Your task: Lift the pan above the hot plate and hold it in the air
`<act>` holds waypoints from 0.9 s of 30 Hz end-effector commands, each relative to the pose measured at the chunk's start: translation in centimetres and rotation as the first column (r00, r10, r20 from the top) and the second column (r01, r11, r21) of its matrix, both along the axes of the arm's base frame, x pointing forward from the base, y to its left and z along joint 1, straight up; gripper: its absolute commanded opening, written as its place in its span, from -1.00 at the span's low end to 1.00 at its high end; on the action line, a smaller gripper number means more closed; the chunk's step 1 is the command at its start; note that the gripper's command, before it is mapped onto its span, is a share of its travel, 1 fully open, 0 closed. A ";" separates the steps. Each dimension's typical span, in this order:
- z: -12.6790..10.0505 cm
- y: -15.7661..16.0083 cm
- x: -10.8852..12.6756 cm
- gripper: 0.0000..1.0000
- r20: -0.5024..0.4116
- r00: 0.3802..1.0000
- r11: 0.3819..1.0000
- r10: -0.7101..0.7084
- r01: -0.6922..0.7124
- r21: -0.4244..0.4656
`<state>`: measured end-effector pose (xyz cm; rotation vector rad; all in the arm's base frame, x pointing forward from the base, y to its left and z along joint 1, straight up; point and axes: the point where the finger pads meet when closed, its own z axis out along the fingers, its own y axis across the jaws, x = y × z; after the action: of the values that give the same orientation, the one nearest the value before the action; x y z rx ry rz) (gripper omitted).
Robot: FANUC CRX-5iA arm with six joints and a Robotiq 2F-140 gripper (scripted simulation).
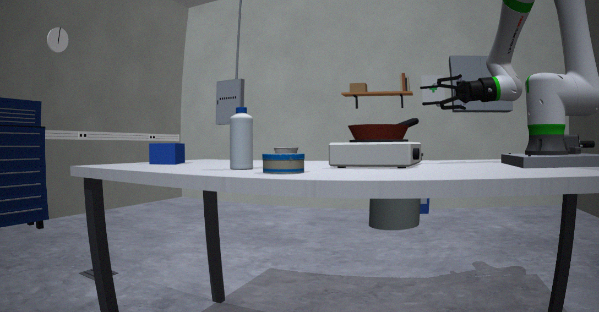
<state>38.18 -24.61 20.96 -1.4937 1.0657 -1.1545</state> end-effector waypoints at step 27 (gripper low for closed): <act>-6.8 0.0 0.0 -0.19 0.001 1.000 1.000 0.000 0.000 -0.001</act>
<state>38.17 -24.60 14.86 -1.4941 1.0664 -1.1542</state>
